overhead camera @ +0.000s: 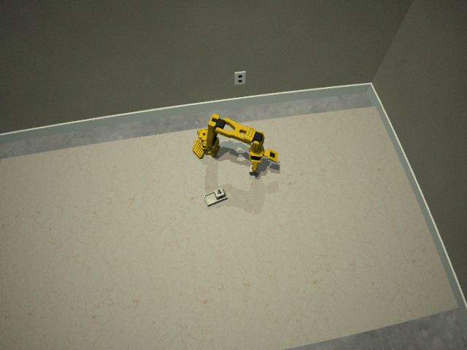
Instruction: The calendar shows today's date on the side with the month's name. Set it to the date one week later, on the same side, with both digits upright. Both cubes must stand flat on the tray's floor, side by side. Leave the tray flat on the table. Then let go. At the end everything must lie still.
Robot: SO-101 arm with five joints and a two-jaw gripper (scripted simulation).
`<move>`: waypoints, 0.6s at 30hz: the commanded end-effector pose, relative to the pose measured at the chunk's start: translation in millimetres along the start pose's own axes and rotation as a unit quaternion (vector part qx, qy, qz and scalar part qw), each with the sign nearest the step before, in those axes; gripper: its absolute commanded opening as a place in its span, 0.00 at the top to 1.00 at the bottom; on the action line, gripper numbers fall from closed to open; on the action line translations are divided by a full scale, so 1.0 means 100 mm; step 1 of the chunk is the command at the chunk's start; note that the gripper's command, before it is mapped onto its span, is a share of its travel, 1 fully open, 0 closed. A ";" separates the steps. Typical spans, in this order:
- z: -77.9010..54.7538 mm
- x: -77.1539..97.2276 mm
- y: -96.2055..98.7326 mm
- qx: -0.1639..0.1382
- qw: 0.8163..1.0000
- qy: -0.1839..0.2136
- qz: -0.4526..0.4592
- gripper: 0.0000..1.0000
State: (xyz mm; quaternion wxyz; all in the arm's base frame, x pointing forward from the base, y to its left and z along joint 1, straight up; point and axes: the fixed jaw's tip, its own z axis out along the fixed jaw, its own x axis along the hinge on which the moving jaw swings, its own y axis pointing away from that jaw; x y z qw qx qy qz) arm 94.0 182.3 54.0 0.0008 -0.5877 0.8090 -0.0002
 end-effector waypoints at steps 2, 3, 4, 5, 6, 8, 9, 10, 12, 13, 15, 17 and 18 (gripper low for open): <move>0.02 -0.04 0.01 0.002 1.000 -0.013 0.002 0.65; 0.02 -0.04 0.01 0.002 1.000 -0.013 0.002 0.65; 0.02 -0.04 0.01 0.002 1.000 -0.013 0.002 0.65; 0.03 -0.04 0.01 0.002 1.000 -0.013 0.002 0.65; 0.05 -0.04 0.01 0.002 1.000 -0.013 0.002 0.65; 0.08 -0.04 0.01 0.002 1.000 -0.013 0.002 0.65; 0.09 -0.05 0.01 0.002 1.000 -0.013 0.002 0.65; 0.11 -0.05 0.01 0.002 1.000 -0.013 0.002 0.65; 0.14 -0.05 0.01 0.002 1.000 -0.013 0.002 0.65; 0.16 -0.05 0.01 0.002 1.000 -0.013 0.002 0.65; 0.19 -0.05 0.01 0.002 1.000 -0.013 0.002 0.65; 0.22 -0.05 0.01 0.002 1.000 -0.013 0.002 0.65; 0.24 -0.04 0.01 0.002 1.000 -0.013 0.002 0.65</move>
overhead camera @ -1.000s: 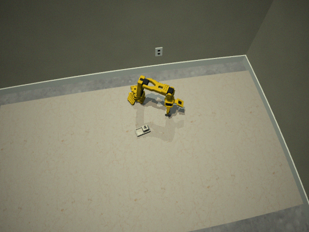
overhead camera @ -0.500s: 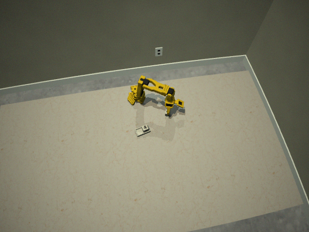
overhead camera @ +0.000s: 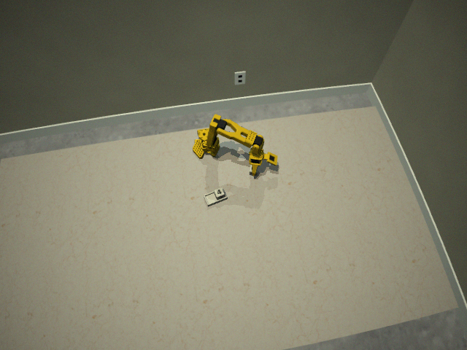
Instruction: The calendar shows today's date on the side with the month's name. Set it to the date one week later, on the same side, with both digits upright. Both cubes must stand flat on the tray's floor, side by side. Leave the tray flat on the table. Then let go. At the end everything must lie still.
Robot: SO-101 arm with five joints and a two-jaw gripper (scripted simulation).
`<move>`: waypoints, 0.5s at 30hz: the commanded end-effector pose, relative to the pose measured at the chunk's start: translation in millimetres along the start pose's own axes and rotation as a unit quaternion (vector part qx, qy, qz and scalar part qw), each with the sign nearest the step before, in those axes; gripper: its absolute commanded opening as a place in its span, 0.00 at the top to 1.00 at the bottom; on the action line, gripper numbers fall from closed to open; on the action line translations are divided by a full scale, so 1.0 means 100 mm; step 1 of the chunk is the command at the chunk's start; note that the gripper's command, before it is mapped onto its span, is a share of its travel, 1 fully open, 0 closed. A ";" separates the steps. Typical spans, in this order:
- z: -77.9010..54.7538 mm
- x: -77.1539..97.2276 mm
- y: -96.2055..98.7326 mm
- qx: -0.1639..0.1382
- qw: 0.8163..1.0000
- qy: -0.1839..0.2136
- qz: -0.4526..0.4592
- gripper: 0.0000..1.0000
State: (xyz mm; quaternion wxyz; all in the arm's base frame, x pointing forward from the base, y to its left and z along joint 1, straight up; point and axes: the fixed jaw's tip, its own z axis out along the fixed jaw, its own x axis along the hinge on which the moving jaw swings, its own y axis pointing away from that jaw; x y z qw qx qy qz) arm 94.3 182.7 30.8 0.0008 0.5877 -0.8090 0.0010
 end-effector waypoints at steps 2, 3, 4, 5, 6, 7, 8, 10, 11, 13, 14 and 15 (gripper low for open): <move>0.02 -0.04 0.01 0.002 1.000 -0.015 0.002 0.65; 0.02 -0.04 0.01 0.002 1.000 -0.015 0.002 0.65; 0.03 -0.04 0.01 0.002 1.000 -0.015 0.002 0.65; 0.04 -0.04 0.01 0.002 1.000 -0.015 0.002 0.65; 0.05 -0.04 0.01 0.002 1.000 -0.015 0.002 0.65; 0.06 -0.04 0.01 0.002 1.000 -0.015 0.002 0.65; 0.07 -0.04 0.01 0.002 1.000 -0.015 0.002 0.65; 0.09 -0.03 0.01 0.002 1.000 -0.015 0.002 0.65; 0.09 -0.03 0.01 0.002 1.000 -0.015 0.002 0.65; 0.10 -0.03 0.01 0.002 1.000 -0.015 0.002 0.65; 0.10 -0.03 0.01 0.002 1.000 -0.015 0.002 0.65; 0.10 -0.03 0.01 0.002 1.000 -0.015 0.002 0.65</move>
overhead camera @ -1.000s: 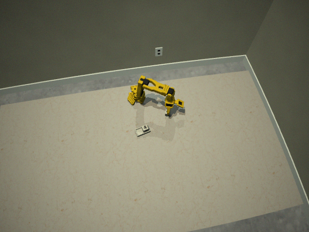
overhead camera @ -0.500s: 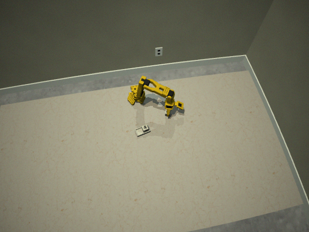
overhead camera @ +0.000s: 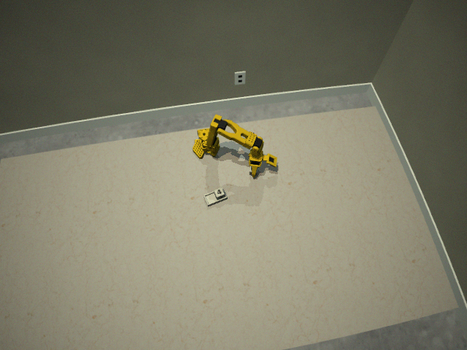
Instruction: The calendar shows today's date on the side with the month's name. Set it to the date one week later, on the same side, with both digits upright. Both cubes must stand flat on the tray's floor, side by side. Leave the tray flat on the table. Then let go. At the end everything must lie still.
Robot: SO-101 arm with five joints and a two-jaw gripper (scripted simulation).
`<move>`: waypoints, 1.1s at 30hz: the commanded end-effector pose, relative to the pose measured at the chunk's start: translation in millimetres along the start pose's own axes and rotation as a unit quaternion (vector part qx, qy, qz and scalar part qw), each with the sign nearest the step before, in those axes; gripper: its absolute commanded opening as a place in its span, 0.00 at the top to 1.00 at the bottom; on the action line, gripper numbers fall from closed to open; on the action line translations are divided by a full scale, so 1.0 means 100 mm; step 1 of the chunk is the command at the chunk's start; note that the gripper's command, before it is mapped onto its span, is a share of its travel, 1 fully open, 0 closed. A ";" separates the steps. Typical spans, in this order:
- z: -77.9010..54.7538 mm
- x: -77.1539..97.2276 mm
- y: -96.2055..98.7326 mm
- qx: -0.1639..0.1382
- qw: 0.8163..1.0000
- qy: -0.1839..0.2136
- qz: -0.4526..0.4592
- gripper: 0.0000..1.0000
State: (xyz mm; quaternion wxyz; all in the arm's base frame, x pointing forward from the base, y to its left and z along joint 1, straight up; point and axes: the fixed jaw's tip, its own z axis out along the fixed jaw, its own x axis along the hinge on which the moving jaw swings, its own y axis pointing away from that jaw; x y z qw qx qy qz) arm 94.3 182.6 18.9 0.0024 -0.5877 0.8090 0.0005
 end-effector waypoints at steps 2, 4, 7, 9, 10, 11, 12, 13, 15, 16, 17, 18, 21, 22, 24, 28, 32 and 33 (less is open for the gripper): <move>-0.02 -0.03 0.01 0.002 1.000 -0.012 0.002 0.65; -0.02 -0.03 0.01 0.002 1.000 -0.012 0.002 0.65; -0.02 -0.03 0.01 0.002 1.000 -0.012 0.002 0.65; -0.02 -0.03 0.01 0.002 1.000 -0.012 0.002 0.65; -0.02 -0.03 0.01 0.002 1.000 -0.012 0.002 0.65; -0.02 -0.03 0.01 0.002 1.000 -0.012 0.002 0.65; -0.02 -0.03 0.01 0.002 1.000 -0.012 0.002 0.66; -0.02 -0.03 0.01 0.002 1.000 -0.012 0.002 0.66; -0.02 -0.03 0.00 0.002 1.000 -0.012 0.002 0.66; -0.02 -0.03 0.00 0.002 1.000 -0.012 0.002 0.67; -0.02 -0.03 0.00 0.002 1.000 -0.012 0.002 0.67; -0.02 -0.03 0.00 0.002 1.000 -0.012 0.002 0.68; -0.02 -0.03 -0.01 0.002 1.000 -0.012 0.002 0.69; -0.02 -0.03 -0.01 0.002 1.000 -0.012 0.002 0.69; -0.02 -0.03 -0.02 0.002 1.000 -0.012 0.002 0.70; -0.02 -0.03 -0.03 0.002 1.000 -0.011 0.002 0.73; -0.02 -0.03 -0.05 0.002 1.000 -0.011 0.002 0.76; -0.02 -0.03 -0.06 0.002 1.000 -0.011 0.002 0.76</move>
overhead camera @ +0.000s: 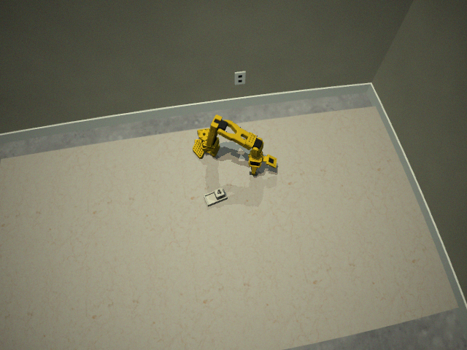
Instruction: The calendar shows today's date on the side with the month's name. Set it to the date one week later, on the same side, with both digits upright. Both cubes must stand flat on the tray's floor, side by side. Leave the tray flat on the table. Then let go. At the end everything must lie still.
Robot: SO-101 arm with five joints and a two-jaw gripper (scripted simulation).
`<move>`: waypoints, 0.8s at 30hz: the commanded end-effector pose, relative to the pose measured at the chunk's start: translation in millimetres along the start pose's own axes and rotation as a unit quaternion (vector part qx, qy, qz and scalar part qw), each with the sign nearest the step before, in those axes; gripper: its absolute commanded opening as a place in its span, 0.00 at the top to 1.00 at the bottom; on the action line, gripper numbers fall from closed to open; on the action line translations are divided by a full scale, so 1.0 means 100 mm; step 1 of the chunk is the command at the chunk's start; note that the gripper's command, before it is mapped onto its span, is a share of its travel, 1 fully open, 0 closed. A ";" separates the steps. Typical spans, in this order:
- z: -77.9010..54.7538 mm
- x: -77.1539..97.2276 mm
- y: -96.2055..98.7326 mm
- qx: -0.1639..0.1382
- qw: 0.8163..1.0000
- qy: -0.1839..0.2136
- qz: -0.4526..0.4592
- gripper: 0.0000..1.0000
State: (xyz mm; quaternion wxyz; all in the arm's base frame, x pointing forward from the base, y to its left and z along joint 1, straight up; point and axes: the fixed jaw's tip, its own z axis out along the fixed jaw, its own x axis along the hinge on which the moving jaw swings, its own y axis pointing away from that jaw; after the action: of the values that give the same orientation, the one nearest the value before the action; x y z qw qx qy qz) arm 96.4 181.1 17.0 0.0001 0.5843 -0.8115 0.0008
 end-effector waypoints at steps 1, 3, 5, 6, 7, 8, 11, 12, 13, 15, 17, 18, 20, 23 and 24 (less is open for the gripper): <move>-0.04 -0.04 -0.03 0.002 1.000 -0.014 -0.002 0.77; -0.04 -0.04 -0.04 0.002 1.000 -0.014 -0.002 0.79; -0.04 -0.04 -0.05 0.003 1.000 -0.014 -0.002 0.79; -0.04 -0.04 -0.05 0.003 1.000 -0.014 -0.002 0.79; -0.04 -0.04 -0.05 0.003 1.000 -0.014 -0.002 0.80; -0.04 -0.04 -0.05 0.003 1.000 -0.014 -0.002 0.80; -0.04 -0.04 -0.06 0.003 1.000 -0.014 -0.002 0.81; -0.04 -0.04 -0.06 0.003 1.000 -0.014 -0.002 0.82; -0.04 -0.04 -0.06 0.003 1.000 -0.014 -0.002 0.82; -0.04 -0.04 -0.07 0.003 1.000 -0.014 -0.002 0.83; -0.04 -0.04 -0.07 0.003 1.000 -0.014 -0.002 0.83; -0.04 -0.04 -0.07 0.003 1.000 -0.014 -0.002 0.83; -0.04 -0.04 -0.07 0.003 1.000 -0.014 -0.002 0.83; -0.04 -0.04 -0.07 0.003 1.000 -0.014 -0.002 0.83; -0.04 -0.04 -0.07 0.003 1.000 -0.014 -0.002 0.83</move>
State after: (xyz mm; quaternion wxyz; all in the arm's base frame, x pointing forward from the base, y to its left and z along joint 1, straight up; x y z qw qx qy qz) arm 99.3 178.7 16.1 0.0028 0.5852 -0.8109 0.0013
